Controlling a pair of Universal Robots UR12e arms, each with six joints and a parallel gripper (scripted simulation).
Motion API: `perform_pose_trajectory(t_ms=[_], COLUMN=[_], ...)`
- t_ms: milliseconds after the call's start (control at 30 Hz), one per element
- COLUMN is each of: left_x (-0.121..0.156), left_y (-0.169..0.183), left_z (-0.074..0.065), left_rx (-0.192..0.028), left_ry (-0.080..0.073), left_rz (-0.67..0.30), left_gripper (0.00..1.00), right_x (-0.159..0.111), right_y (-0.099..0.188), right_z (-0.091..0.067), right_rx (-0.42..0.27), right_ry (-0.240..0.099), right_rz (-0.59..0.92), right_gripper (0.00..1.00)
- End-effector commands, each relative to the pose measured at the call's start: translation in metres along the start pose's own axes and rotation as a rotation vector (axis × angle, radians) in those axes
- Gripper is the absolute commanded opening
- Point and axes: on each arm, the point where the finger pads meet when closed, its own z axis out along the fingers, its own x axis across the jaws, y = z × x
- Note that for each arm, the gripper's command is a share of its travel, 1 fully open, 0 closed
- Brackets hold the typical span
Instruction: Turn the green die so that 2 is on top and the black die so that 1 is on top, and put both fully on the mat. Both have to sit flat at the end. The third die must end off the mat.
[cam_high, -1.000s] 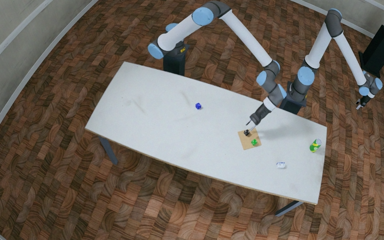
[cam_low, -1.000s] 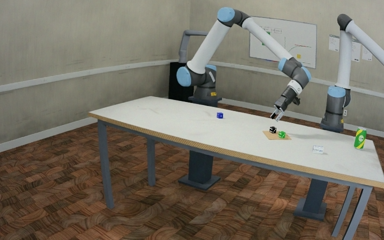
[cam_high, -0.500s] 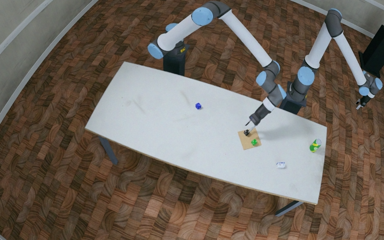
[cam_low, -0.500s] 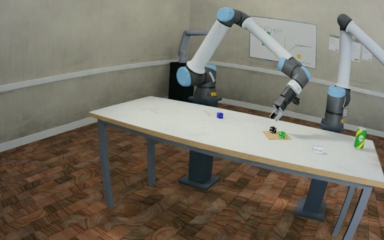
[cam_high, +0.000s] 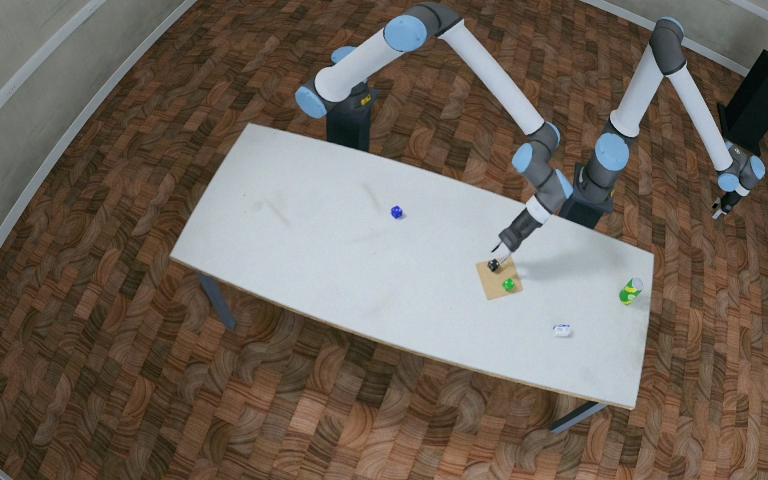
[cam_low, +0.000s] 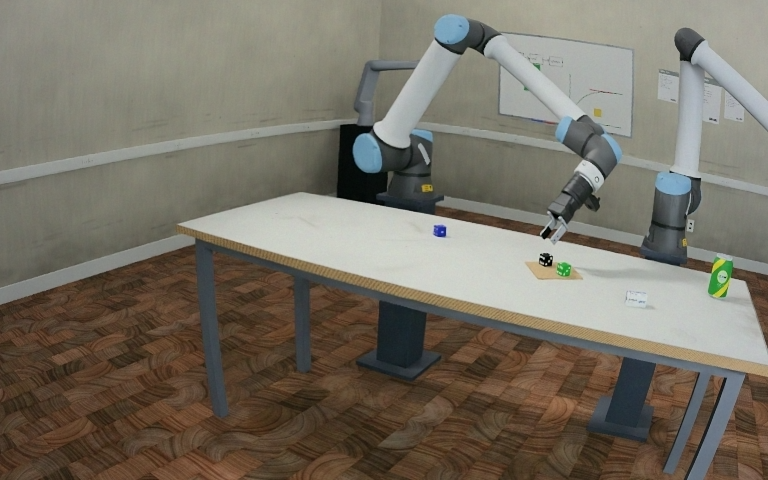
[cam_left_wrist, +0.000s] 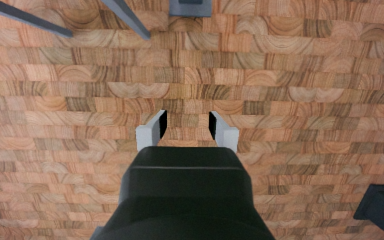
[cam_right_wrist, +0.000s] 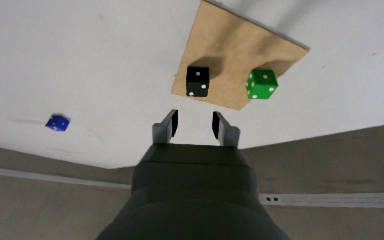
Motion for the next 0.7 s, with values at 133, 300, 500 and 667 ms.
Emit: perform_pose_trajectory(t_ms=[133, 300, 500, 667], left_x=[0.002, 0.002, 0.002, 0.002], left_y=[-0.001, -0.001, -0.001, -0.001], left_z=[0.002, 0.002, 0.002, 0.002], left_rx=[0.002, 0.002, 0.002, 0.002], left_ry=[0.001, 0.001, 0.001, 0.001], left_rz=[-0.002, -0.002, -0.002, -0.002], left_gripper=[1.00, 1.00, 1.00, 1.00], right_x=[0.000, 0.000, 0.000, 0.000], right_y=[-0.009, -0.016, -0.025, -0.029], right_z=[0.009, 0.016, 0.024, 0.028], right_rx=[-0.002, -0.002, -0.002, -0.002], right_ry=[0.000, 0.000, 0.000, 0.000], right_rz=[-0.001, -0.001, -0.001, -0.001], right_gripper=[0.87, 0.87, 0.87, 0.87])
